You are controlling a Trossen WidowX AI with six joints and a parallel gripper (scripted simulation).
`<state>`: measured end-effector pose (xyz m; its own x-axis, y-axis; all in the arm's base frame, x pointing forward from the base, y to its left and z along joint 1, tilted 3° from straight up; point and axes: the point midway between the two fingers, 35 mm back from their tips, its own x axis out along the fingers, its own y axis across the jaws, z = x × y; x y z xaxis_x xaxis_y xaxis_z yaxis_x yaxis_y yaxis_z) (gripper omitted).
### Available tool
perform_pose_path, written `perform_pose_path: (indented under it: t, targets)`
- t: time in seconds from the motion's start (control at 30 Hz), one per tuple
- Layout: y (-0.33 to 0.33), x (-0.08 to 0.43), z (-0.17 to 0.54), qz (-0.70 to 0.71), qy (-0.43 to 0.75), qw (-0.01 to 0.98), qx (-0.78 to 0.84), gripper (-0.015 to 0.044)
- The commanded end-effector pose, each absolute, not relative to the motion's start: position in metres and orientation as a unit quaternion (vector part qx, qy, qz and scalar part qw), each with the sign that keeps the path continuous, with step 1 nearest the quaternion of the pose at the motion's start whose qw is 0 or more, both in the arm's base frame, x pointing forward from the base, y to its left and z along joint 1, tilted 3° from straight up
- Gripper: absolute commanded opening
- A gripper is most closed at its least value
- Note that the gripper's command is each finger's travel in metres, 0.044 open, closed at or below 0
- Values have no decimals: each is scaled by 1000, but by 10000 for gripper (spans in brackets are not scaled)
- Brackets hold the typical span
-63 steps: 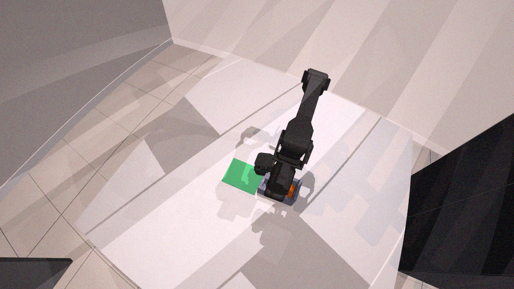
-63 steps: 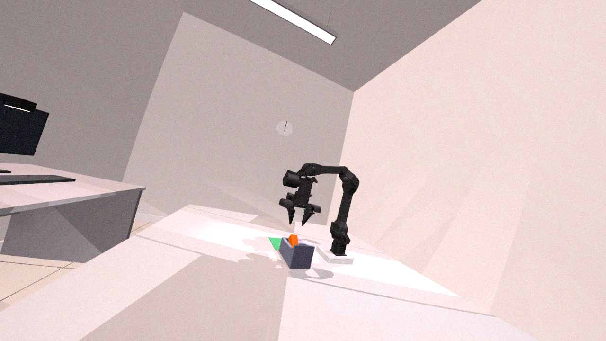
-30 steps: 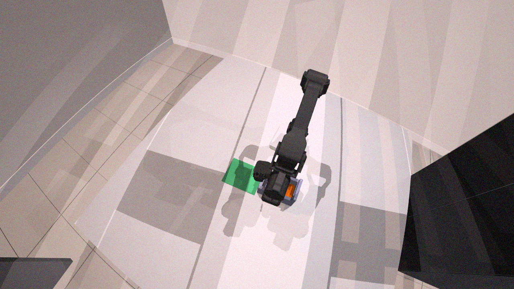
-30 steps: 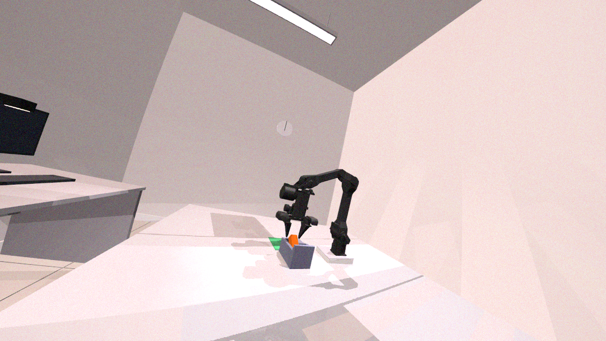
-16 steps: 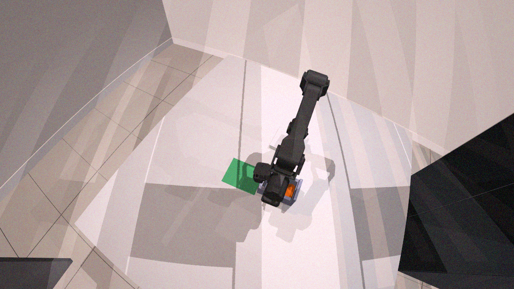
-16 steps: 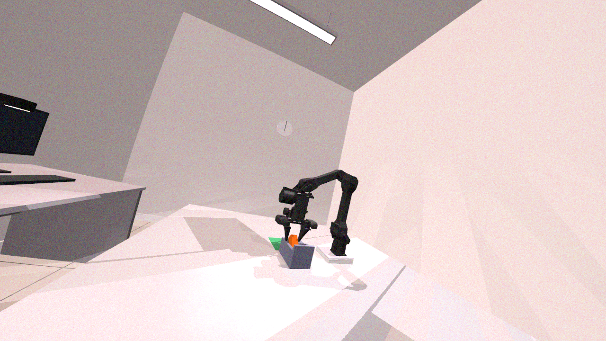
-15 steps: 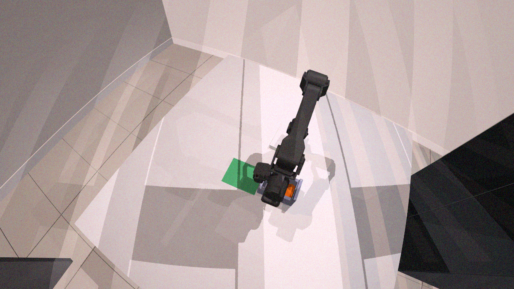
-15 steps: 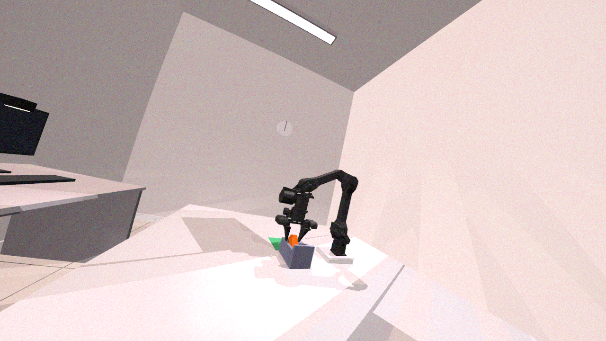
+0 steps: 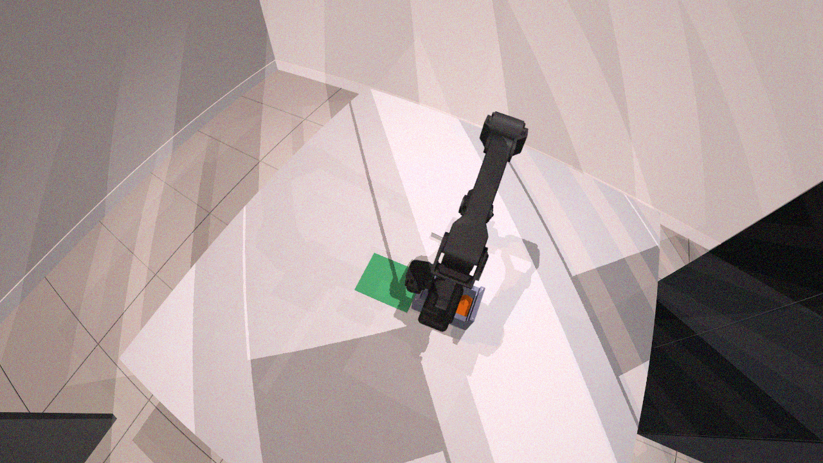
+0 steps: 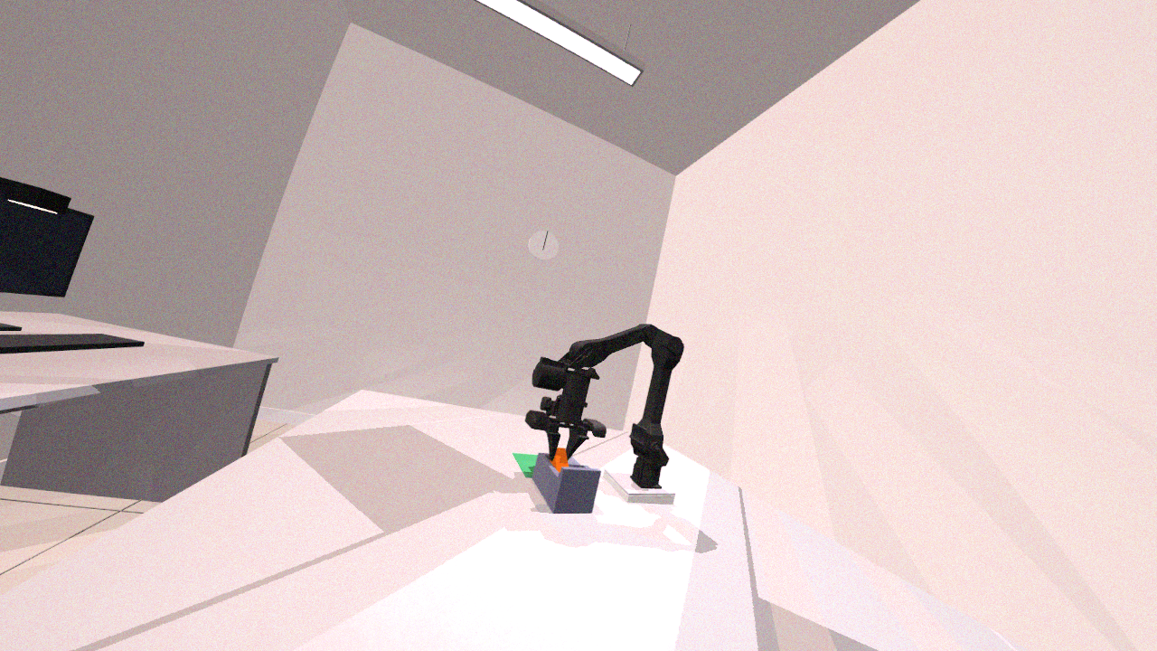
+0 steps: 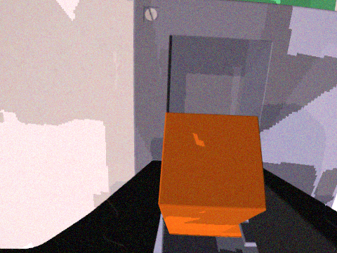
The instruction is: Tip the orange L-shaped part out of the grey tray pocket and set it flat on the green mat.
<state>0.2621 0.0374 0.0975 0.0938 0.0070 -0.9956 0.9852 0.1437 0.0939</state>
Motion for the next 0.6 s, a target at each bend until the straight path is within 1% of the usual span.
perform_pose_path:
  t: [0.0,0.1,0.23,0.57]
  targets:
    - [37,262,98,-438,511,558,486,128]
    - [37,262,98,-438,511,558,486,108]
    - [37,262,98,-438,511,558,486,3]
    - [37,261,104,-440,512,556,486,0]
